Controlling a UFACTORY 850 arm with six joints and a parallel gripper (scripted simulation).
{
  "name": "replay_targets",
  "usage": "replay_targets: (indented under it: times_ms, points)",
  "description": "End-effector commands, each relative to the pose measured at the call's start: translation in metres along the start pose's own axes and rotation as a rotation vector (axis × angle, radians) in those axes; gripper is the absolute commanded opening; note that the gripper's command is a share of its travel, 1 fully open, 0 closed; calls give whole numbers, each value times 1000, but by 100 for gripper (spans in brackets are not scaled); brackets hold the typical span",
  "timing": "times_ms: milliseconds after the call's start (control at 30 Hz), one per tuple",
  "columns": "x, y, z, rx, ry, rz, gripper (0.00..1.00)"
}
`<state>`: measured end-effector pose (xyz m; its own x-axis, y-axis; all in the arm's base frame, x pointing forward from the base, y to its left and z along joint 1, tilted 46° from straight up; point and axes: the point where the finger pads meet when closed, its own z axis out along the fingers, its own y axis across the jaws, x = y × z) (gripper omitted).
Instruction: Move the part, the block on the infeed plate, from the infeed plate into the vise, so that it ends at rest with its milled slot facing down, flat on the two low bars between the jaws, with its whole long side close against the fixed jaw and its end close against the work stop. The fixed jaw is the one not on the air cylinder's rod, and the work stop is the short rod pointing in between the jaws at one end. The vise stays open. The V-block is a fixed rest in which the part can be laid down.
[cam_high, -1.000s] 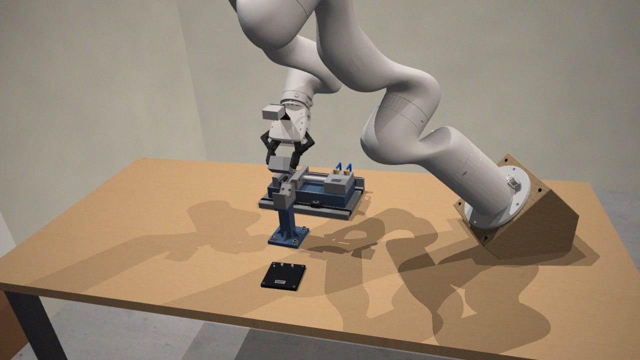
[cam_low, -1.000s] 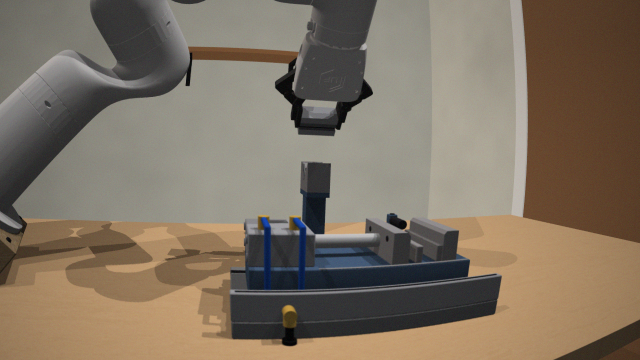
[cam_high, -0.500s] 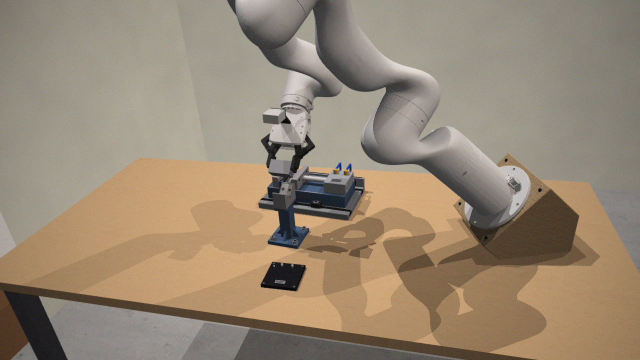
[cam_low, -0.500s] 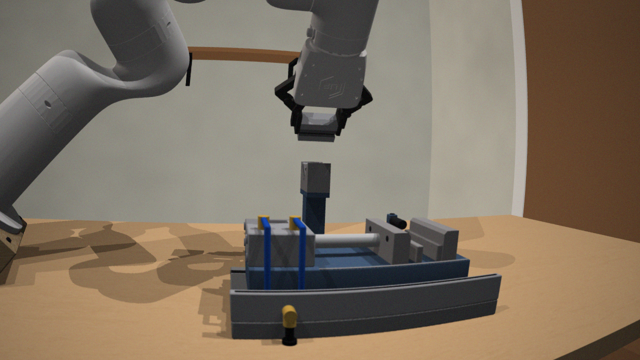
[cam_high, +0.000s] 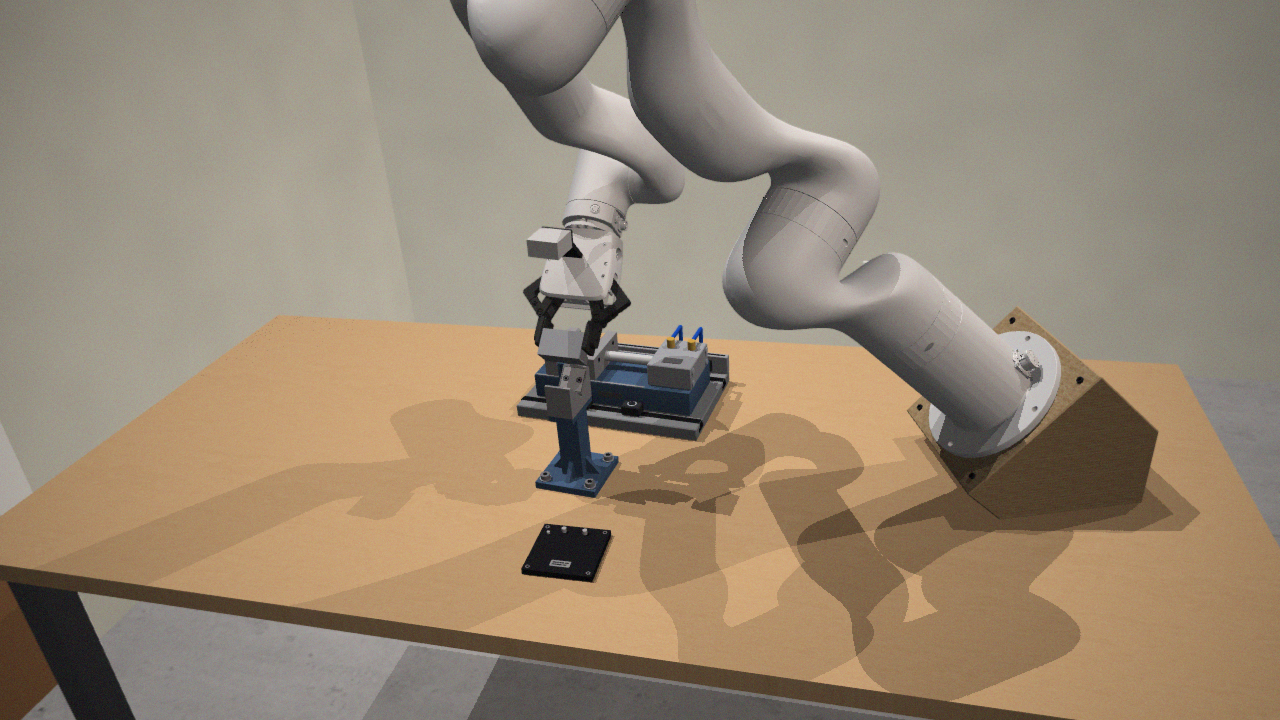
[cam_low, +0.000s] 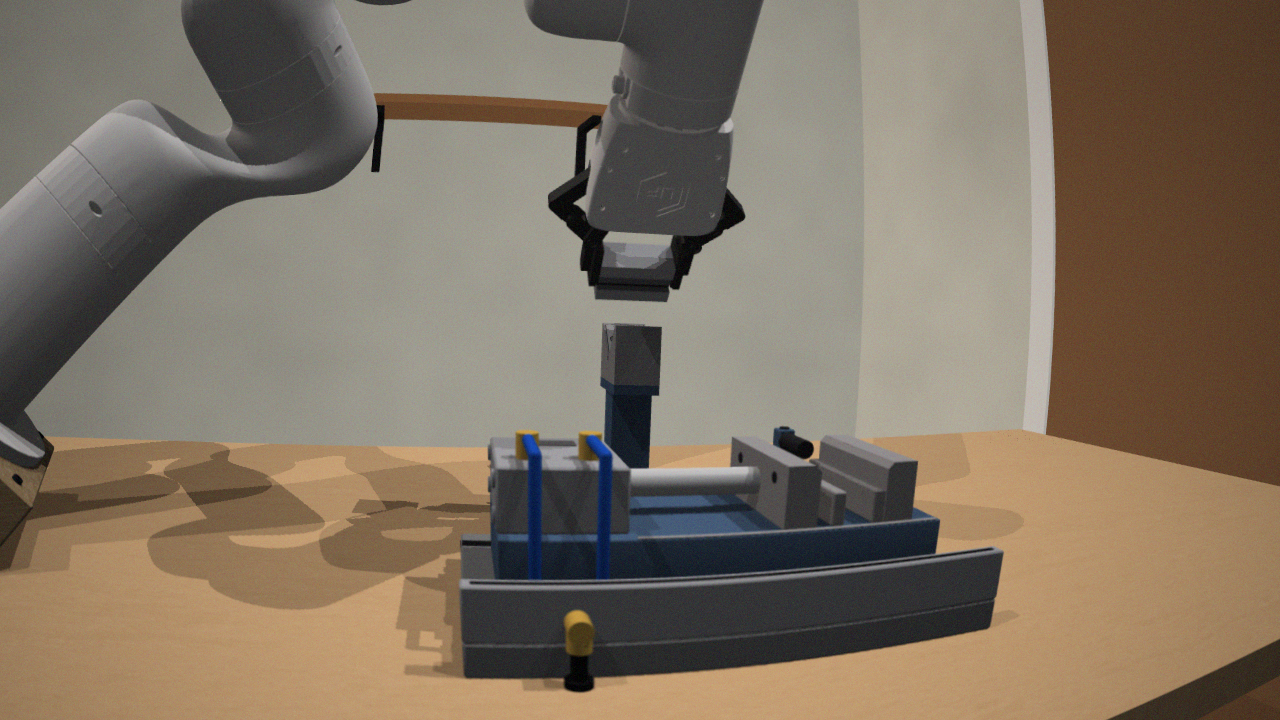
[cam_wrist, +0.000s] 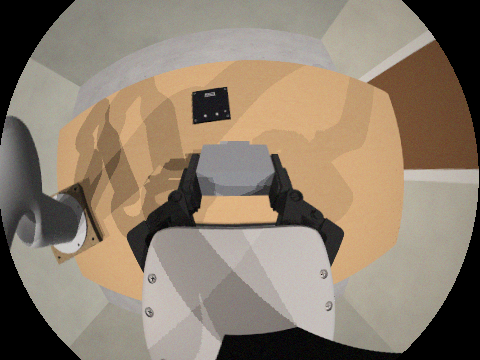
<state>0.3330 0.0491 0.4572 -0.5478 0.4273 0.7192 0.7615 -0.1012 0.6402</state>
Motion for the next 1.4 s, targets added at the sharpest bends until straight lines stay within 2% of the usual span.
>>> replay_targets:
  times_ms: [0,1367]
  points:
    - [-4,0,4,0,0,-1,0]
    - [-29,0,29,0,0,-1,0]
